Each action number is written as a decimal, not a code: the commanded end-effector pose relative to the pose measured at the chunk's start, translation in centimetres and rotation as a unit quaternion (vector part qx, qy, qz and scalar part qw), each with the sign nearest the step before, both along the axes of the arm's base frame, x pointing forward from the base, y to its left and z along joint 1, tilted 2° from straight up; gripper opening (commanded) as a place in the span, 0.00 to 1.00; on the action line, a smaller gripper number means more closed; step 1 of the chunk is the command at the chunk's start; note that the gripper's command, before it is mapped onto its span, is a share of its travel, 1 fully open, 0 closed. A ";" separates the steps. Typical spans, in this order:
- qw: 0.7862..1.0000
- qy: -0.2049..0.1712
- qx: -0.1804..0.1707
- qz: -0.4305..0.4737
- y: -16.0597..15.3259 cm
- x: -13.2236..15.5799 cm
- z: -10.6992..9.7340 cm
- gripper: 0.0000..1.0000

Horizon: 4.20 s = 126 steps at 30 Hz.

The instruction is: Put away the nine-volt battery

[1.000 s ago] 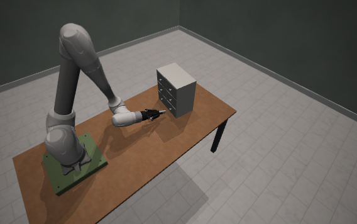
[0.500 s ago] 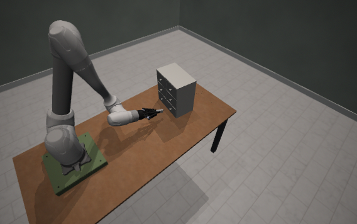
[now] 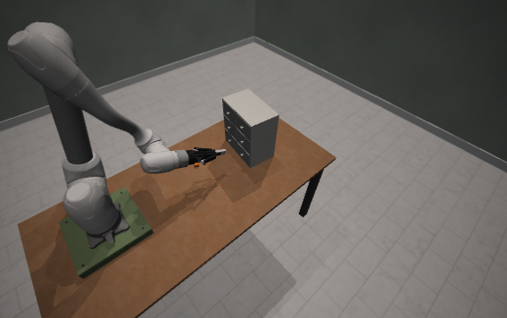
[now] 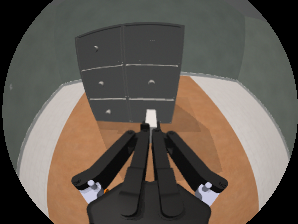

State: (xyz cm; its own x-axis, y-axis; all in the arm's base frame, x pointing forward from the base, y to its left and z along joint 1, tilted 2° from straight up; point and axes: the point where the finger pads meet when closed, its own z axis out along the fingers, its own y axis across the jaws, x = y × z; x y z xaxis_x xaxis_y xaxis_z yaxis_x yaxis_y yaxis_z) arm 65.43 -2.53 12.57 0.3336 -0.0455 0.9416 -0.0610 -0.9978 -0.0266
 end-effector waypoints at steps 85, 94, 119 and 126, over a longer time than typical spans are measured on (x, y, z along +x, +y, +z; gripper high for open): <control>0.819 0.572 0.035 0.015 0.4 -10.3 9.9 0.00; 0.819 0.572 0.035 0.015 3.3 -9.5 10.0 0.00; 0.845 0.534 0.033 0.014 15.1 -7.2 9.6 0.00; 0.879 0.475 0.029 0.013 15.0 -6.0 8.5 0.00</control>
